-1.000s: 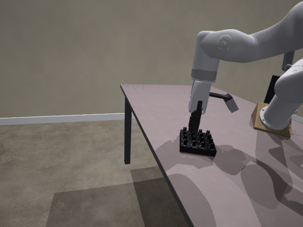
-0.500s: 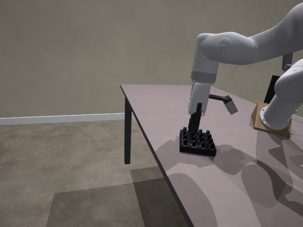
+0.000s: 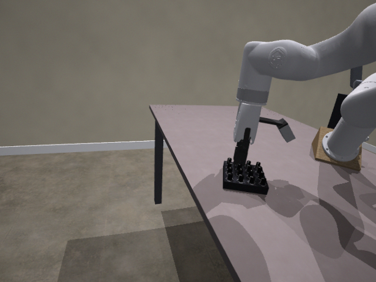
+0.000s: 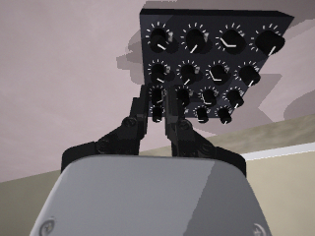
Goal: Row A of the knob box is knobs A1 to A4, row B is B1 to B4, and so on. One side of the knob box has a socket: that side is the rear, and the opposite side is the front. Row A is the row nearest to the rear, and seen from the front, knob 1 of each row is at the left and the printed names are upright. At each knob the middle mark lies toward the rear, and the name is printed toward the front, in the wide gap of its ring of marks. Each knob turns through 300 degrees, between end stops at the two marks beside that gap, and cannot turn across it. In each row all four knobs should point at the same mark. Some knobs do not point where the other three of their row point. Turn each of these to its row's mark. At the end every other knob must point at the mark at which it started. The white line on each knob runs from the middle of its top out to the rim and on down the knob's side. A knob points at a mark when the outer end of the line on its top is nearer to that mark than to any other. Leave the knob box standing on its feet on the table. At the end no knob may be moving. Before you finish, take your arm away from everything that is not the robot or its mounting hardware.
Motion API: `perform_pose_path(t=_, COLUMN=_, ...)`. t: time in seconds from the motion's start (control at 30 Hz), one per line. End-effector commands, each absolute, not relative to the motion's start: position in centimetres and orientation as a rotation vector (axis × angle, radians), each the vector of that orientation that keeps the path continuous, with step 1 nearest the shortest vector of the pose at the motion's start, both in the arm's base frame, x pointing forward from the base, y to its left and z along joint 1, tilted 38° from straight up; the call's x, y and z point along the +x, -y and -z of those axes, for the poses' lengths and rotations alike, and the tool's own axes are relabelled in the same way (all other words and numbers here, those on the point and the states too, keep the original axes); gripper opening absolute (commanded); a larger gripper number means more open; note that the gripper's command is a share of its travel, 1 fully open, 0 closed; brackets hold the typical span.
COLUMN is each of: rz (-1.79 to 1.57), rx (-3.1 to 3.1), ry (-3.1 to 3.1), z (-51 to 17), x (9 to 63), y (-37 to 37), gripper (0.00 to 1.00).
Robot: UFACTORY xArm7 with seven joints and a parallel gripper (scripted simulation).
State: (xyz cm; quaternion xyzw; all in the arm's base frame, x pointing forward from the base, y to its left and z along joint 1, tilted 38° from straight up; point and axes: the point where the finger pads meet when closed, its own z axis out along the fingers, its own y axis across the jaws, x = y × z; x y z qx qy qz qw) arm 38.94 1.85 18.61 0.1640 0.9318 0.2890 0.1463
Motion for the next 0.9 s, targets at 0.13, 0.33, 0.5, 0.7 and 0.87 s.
perform_pose_path(t=0.13, rz=-0.831, rx=0.474, ry=-2.680, z=-18.70, x=38.99, y=-1.76, gripper=0.19)
perform_pose_path(t=0.33, rz=-0.831, rx=0.474, ry=-2.680, z=-18.70, x=38.99, y=-1.76, gripper=0.19)
perform_pose_path(t=0.5, rz=-0.831, rx=0.474, ry=-2.680, z=-18.70, x=38.99, y=-1.76, gripper=0.19)
perform_pose_path(t=0.7, rz=-0.831, rx=0.474, ry=-2.680, z=-18.70, x=38.99, y=-1.76, gripper=0.08)
perform_pose_path(t=0.87, rz=-0.831, rx=0.474, ry=-2.680, z=-18.70, x=38.99, y=-1.76, gripper=0.08)
